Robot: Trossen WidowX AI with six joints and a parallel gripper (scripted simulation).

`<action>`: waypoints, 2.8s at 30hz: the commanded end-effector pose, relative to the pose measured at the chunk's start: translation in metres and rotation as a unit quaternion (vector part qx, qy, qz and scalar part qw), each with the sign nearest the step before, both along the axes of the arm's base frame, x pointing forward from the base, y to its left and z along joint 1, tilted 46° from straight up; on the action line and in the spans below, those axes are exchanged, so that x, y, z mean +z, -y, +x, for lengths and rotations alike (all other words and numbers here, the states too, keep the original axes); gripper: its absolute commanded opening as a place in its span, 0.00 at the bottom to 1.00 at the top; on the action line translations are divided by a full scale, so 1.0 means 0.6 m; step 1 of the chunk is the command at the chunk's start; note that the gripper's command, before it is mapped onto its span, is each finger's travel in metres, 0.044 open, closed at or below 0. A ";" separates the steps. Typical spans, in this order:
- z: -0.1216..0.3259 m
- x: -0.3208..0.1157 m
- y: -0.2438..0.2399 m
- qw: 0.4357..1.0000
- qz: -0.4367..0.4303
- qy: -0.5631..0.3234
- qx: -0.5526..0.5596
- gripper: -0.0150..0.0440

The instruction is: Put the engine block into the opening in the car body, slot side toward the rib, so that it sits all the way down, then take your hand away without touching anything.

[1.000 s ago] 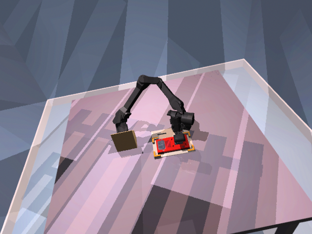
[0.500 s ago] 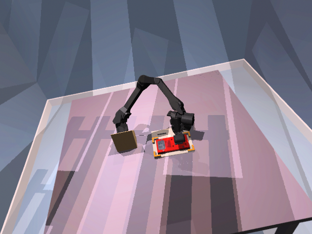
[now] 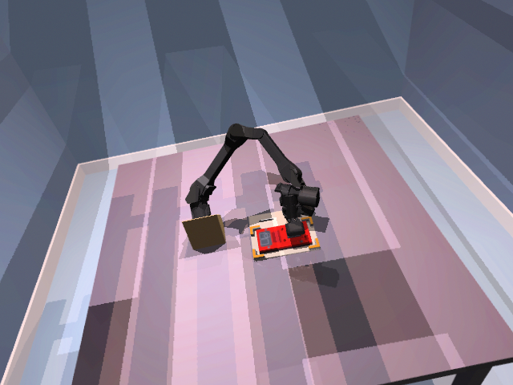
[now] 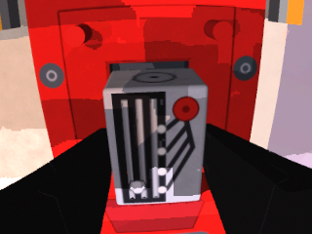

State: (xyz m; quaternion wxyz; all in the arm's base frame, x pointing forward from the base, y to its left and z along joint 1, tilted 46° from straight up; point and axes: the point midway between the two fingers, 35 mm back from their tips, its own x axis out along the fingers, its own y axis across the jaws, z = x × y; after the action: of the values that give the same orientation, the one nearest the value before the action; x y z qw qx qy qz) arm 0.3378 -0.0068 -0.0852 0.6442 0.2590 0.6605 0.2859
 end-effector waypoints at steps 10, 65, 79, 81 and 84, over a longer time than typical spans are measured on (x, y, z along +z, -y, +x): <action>0.000 -0.004 -0.005 1.000 0.002 0.000 -0.002 0.52; -0.001 0.010 0.008 1.000 0.001 0.000 -0.002 0.42; 0.000 0.010 0.007 1.000 0.002 0.000 -0.003 0.25; -0.001 0.010 0.008 1.000 0.001 0.000 -0.002 0.25; -0.001 0.010 0.008 1.000 0.001 0.000 -0.002 0.25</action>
State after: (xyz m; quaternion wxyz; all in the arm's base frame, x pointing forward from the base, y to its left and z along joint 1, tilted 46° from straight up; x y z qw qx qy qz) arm 0.3379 -0.0109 -0.0792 0.6443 0.2638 0.6589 0.2849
